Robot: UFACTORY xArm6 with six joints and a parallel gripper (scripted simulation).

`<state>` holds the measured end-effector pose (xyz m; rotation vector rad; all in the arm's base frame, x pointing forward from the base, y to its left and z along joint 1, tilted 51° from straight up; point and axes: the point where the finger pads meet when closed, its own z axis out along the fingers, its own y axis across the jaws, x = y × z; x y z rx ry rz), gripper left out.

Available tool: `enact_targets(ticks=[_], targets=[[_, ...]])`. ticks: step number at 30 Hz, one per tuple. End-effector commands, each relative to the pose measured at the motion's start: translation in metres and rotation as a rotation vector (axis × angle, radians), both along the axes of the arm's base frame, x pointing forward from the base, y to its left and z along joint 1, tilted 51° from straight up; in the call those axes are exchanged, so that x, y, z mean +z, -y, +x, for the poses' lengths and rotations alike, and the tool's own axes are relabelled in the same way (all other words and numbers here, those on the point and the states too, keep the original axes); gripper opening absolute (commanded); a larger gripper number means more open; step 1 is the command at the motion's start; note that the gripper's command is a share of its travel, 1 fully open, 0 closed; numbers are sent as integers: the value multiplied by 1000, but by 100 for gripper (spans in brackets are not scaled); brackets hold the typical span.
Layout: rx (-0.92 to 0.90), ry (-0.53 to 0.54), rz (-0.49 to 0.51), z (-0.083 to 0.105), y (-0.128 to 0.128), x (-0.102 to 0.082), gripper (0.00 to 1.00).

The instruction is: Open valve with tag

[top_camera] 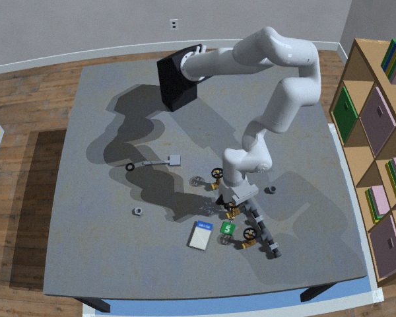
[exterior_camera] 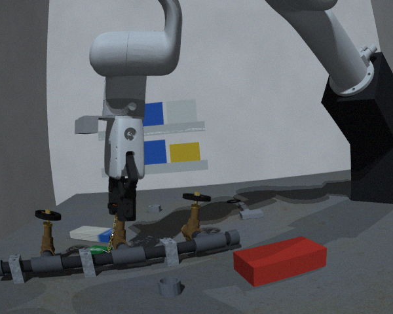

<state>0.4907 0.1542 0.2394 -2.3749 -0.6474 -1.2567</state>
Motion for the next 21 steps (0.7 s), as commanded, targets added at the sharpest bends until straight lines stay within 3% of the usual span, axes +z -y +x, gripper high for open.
enact_targets(ticks=[1, 6, 8, 9, 16, 21], targets=[[122, 188, -169, 0, 0, 1, 0], [244, 311, -336, 0, 0, 1, 0], [244, 311, -336, 0, 0, 1, 0], [308, 392, -424, 0, 0, 1, 0], [438, 565, -612, 0, 0, 1, 0], [467, 605, -657, 0, 0, 1, 0]])
